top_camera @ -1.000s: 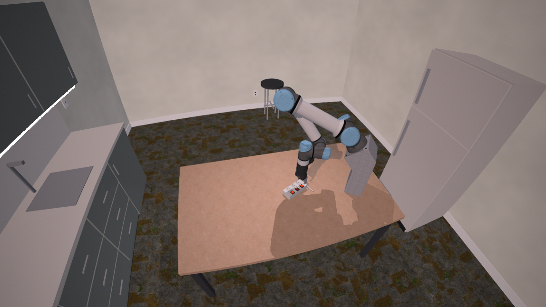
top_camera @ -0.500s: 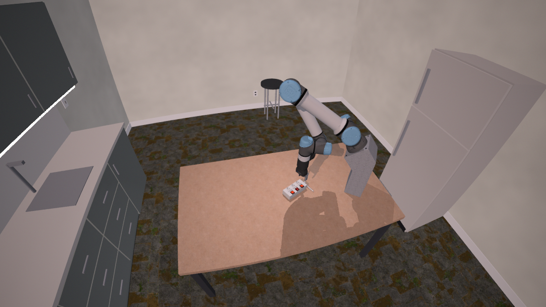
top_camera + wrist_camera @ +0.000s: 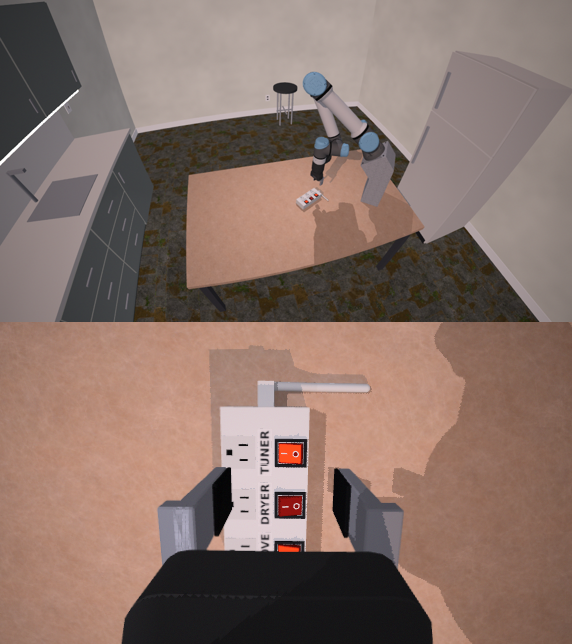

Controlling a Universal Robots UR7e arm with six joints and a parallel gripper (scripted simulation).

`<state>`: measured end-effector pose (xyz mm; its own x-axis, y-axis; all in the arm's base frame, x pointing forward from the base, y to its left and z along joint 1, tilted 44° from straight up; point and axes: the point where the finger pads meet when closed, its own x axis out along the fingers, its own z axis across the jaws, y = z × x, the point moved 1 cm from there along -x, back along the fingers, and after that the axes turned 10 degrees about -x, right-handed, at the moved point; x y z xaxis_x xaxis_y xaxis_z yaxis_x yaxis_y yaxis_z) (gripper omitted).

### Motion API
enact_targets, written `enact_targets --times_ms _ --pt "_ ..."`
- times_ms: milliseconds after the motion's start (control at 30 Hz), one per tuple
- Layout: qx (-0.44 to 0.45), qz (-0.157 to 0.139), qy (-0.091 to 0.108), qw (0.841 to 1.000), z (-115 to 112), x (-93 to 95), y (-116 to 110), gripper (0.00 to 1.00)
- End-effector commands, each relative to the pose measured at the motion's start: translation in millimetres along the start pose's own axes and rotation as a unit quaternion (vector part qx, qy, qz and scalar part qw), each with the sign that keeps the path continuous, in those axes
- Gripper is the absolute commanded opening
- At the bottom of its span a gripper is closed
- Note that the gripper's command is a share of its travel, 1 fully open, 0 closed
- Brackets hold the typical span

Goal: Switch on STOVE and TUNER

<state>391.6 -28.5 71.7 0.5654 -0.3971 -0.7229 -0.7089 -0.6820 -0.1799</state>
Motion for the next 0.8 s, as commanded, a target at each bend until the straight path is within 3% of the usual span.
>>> enact_targets --times_ms 0,767 --pt "0.0 0.001 -0.001 1.0 -0.5 -11.8 -0.4 1.0" --pt "0.0 0.001 -0.001 1.0 -0.5 -18.0 -0.4 1.0"
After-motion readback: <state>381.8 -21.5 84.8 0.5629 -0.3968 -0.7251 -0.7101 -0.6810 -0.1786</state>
